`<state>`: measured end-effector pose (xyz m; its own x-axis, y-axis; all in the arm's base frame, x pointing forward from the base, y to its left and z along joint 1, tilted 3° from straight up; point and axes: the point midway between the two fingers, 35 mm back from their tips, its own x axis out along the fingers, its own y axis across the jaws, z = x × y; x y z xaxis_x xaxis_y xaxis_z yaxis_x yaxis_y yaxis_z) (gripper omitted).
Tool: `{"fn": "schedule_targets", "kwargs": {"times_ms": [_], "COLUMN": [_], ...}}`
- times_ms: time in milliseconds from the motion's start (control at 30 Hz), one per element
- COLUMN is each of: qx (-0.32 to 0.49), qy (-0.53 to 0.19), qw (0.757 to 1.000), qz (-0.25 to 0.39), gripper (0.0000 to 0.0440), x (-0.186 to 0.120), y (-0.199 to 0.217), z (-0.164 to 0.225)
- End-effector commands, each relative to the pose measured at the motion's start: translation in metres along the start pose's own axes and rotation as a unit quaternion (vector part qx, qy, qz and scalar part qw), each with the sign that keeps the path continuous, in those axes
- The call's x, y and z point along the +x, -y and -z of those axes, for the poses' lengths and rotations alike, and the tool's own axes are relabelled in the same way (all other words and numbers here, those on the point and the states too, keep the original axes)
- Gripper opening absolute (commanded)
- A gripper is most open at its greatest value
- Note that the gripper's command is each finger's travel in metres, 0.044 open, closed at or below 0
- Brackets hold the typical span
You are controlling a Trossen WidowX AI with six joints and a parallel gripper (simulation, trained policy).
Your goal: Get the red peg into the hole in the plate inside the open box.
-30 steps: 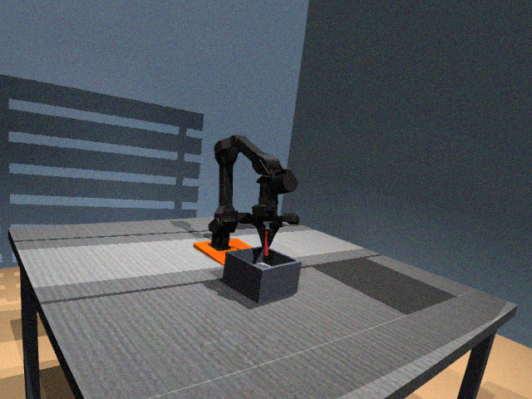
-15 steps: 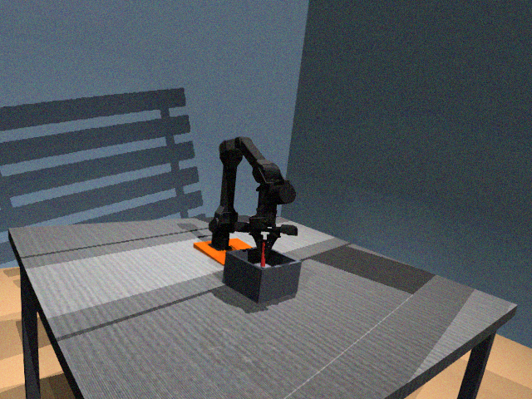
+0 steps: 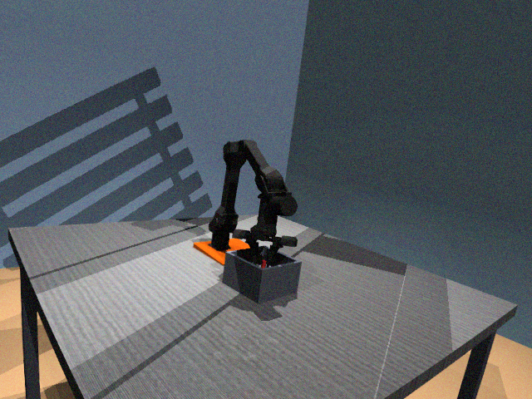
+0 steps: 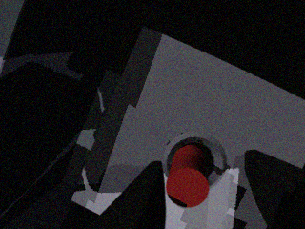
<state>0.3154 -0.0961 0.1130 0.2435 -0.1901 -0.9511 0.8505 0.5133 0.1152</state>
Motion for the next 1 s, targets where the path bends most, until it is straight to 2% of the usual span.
{"fn": "schedule_targets", "kwargs": {"times_ms": [0,967], "qx": [-0.008,-0.067], "qy": [0.001,-0.023], "qw": [1.0,0.997], "qz": [0.005,0.036], "gripper": [0.0146,0.0154], "x": [-0.001,0.004], "y": [-0.002,-0.008], "z": [-0.006,-0.045]}}
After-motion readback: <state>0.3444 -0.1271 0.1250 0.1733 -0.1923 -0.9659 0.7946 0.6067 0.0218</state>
